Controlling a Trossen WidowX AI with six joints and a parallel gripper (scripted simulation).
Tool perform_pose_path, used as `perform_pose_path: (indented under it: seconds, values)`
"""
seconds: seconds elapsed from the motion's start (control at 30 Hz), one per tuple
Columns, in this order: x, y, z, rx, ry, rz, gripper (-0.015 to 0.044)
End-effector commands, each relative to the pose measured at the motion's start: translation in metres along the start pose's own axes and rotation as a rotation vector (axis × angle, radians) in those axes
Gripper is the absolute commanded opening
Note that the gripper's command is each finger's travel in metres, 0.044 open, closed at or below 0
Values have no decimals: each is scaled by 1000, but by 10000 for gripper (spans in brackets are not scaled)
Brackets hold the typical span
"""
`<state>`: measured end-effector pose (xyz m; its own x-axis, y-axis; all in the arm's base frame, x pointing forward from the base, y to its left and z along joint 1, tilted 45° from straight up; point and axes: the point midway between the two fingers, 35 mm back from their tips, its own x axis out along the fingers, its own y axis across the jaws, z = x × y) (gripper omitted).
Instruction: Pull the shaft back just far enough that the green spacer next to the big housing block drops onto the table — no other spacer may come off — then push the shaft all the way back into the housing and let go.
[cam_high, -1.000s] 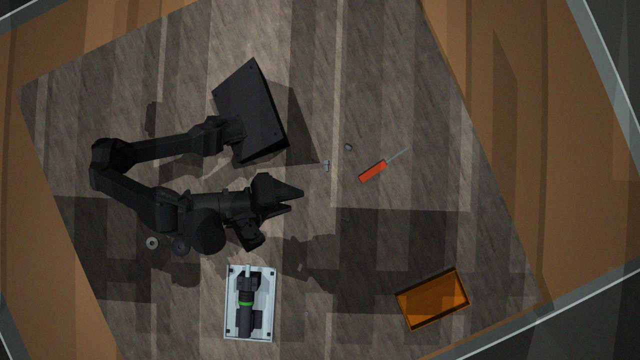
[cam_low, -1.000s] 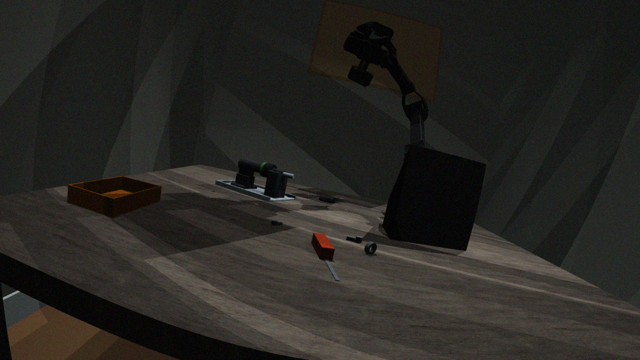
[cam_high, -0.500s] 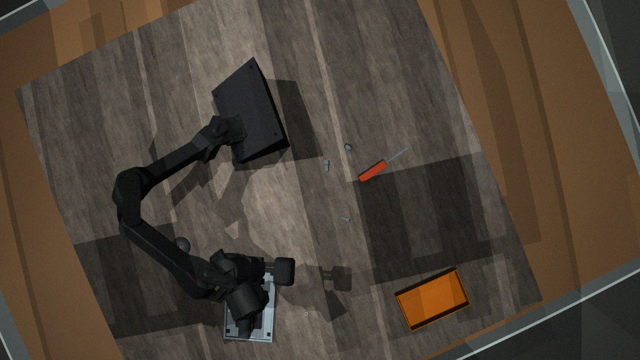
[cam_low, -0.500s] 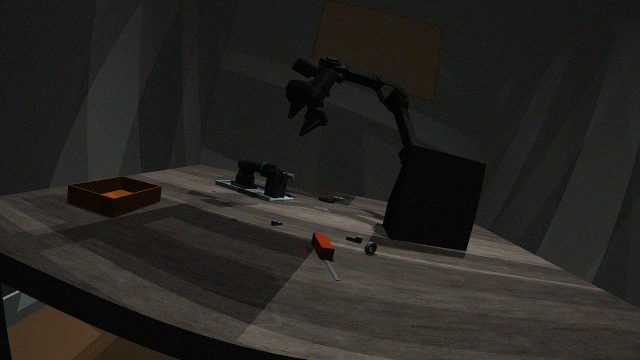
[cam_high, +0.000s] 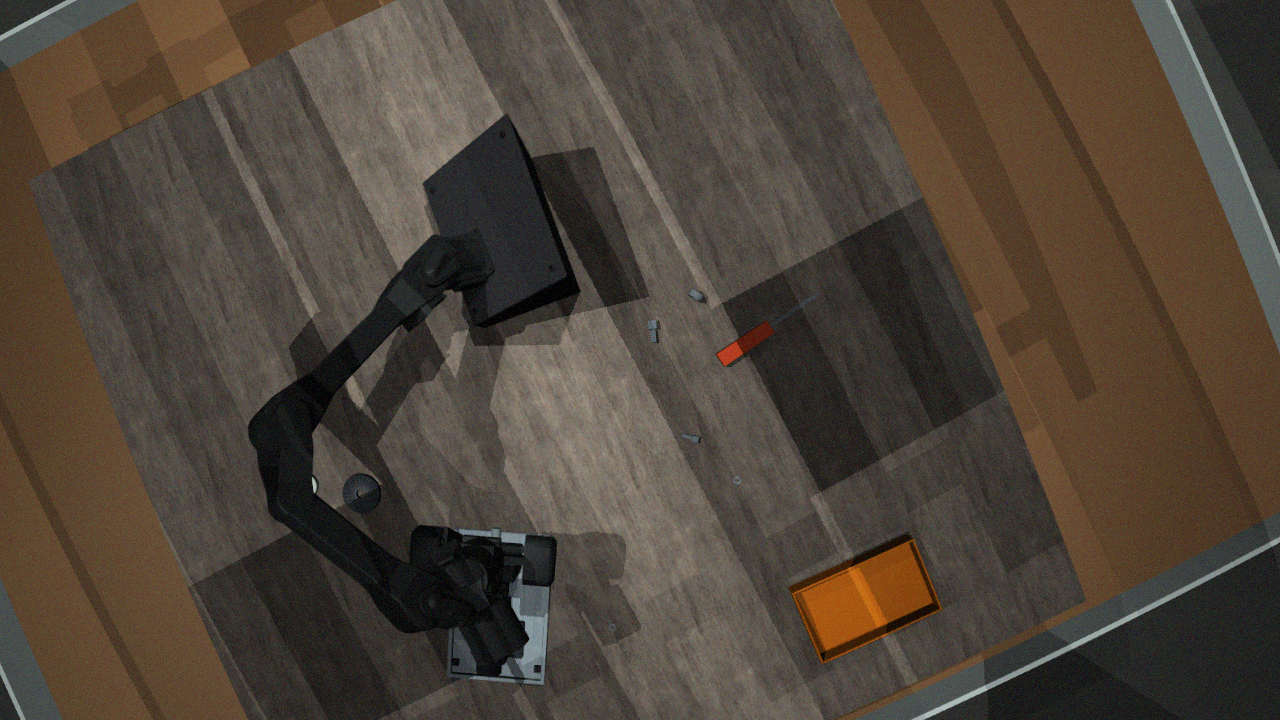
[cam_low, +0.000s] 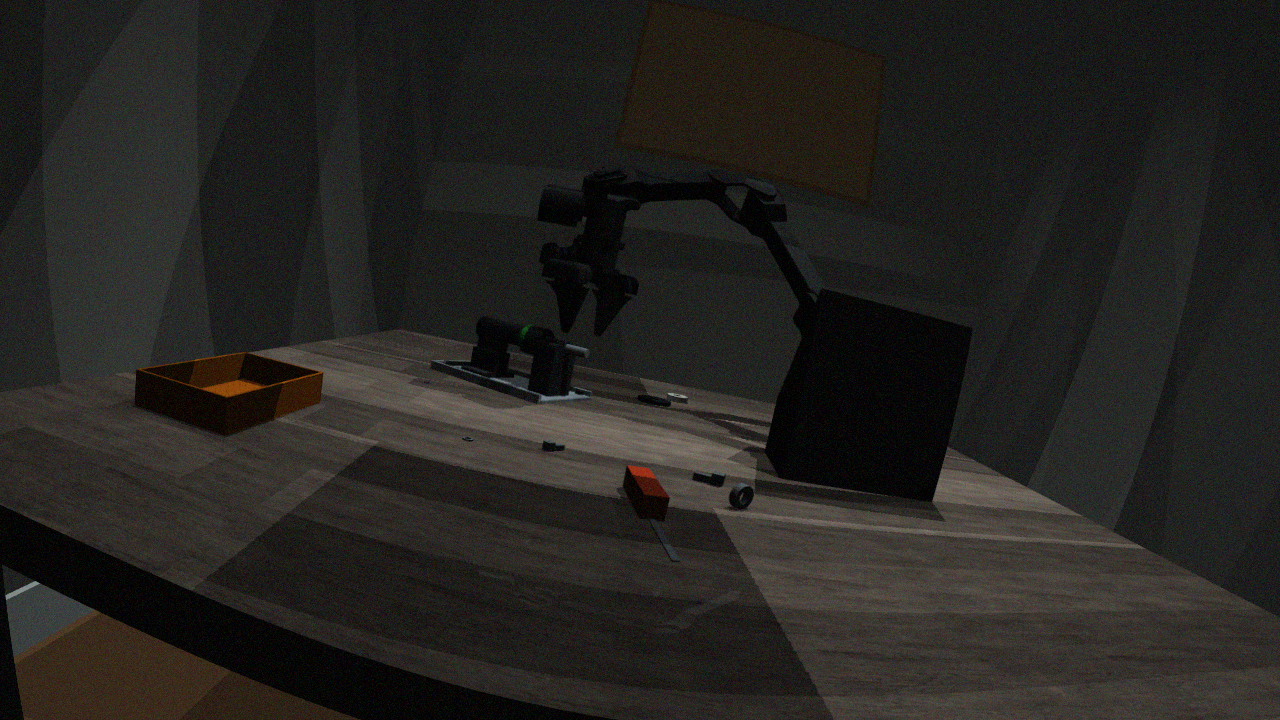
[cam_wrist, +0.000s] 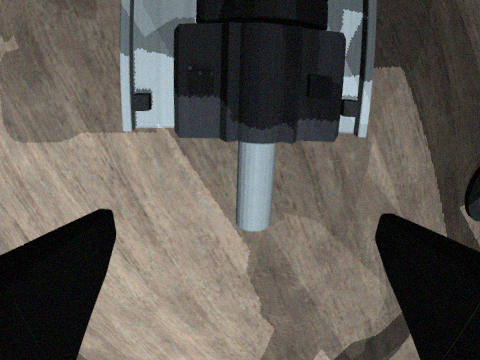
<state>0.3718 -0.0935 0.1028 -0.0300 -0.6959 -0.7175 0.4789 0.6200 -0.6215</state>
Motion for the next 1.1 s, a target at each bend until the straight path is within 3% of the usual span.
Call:
perform_pose_path:
  seconds: [0.0, 1.07]
  values:
    - [1, -3, -2, -9, 1, -9, 440]
    - [1, -3, 4, -9, 0, -9, 440]
